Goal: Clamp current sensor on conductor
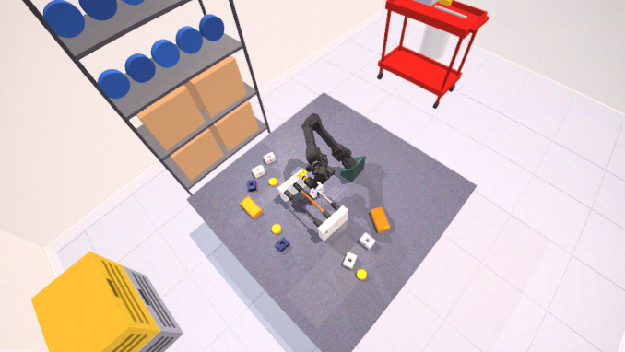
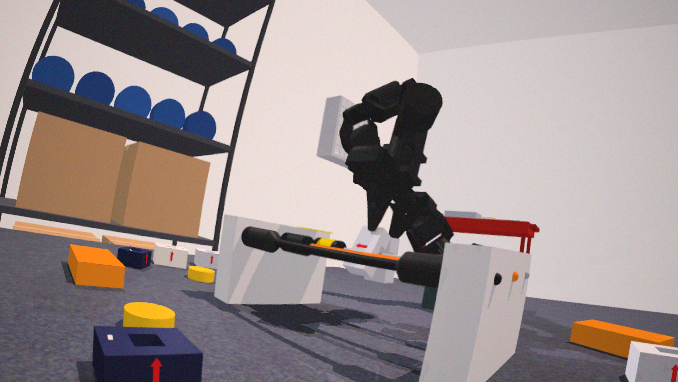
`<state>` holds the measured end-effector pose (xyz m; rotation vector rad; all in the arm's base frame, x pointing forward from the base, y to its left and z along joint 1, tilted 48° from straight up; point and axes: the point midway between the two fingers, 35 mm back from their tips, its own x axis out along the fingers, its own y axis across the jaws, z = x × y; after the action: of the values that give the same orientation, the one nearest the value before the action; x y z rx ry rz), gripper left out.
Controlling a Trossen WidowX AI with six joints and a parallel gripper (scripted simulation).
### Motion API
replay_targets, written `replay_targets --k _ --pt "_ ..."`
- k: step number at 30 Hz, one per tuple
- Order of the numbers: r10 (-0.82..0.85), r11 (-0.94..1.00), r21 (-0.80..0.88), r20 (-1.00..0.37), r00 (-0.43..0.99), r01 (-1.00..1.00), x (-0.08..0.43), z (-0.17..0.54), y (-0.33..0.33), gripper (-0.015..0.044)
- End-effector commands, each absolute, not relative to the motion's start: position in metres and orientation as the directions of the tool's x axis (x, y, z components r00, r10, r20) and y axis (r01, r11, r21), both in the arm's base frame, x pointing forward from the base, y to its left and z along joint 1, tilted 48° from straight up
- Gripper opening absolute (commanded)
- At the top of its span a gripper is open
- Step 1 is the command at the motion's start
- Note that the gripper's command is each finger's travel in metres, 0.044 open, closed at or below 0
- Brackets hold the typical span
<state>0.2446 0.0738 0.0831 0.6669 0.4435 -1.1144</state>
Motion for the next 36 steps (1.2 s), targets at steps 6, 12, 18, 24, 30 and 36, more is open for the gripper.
replay_targets --k 6,12,18,24,30,36 --pt "-0.674 0.269 0.258 -0.638 0.372 0.928 0.246 0.084 0.074 0.0" --pt "-0.696 0.209 0.198 -0.658 0.287 0.958 0.252 0.084 0.074 0.0" --pt "-0.716 0.133 0.128 -0.673 0.185 0.983 0.258 0.084 0.074 0.0" --pt "-0.718 0.14 0.126 -0.67 0.189 0.982 0.257 0.084 0.072 0.0079" --pt "-0.718 0.14 0.126 -0.67 0.189 0.982 0.257 0.084 0.072 0.0236" --pt "-0.718 0.14 0.126 -0.67 0.189 0.982 0.257 0.084 0.072 0.0394"
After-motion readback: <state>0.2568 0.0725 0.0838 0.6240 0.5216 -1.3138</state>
